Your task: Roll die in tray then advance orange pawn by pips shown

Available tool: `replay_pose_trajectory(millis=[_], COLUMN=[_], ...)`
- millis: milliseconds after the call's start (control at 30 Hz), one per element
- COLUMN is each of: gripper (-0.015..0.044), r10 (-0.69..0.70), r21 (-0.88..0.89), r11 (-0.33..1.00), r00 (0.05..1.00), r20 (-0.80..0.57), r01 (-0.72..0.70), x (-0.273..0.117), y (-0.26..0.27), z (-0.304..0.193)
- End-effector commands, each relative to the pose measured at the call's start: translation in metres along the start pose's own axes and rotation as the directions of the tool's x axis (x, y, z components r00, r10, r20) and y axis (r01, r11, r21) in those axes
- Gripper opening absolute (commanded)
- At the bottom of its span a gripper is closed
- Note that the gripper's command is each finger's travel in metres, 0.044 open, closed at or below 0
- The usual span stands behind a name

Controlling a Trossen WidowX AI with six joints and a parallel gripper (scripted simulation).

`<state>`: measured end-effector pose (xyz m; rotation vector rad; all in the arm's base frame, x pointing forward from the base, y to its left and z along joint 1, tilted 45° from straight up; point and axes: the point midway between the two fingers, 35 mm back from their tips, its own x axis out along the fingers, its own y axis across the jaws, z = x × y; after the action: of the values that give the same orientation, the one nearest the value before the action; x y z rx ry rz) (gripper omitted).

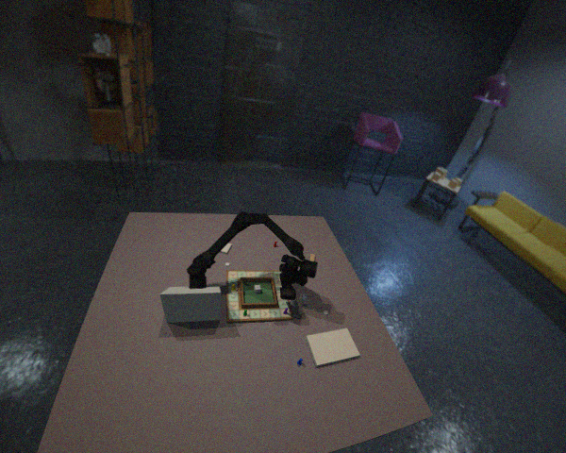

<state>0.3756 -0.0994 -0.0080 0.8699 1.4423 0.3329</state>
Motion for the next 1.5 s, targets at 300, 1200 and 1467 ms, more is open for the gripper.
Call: replay_pose_trajectory(millis=[300,1200,1467], gripper=[0.0200,0.0000,0.0000], r10=[0.006,0.000,-0.001], r21=[0.010,0.011,0.011], r11=[1.000,1.000,1.000], r00=[1.000,1.000,1.000], r20=[-0.008,-0.006,-0.006], r01=[-0.006,0.000,0.001], x=[0.023,-0.022,-0.062], y=[0.001,-0.002,-0.003], z=[-0.003,0.005,0.006])
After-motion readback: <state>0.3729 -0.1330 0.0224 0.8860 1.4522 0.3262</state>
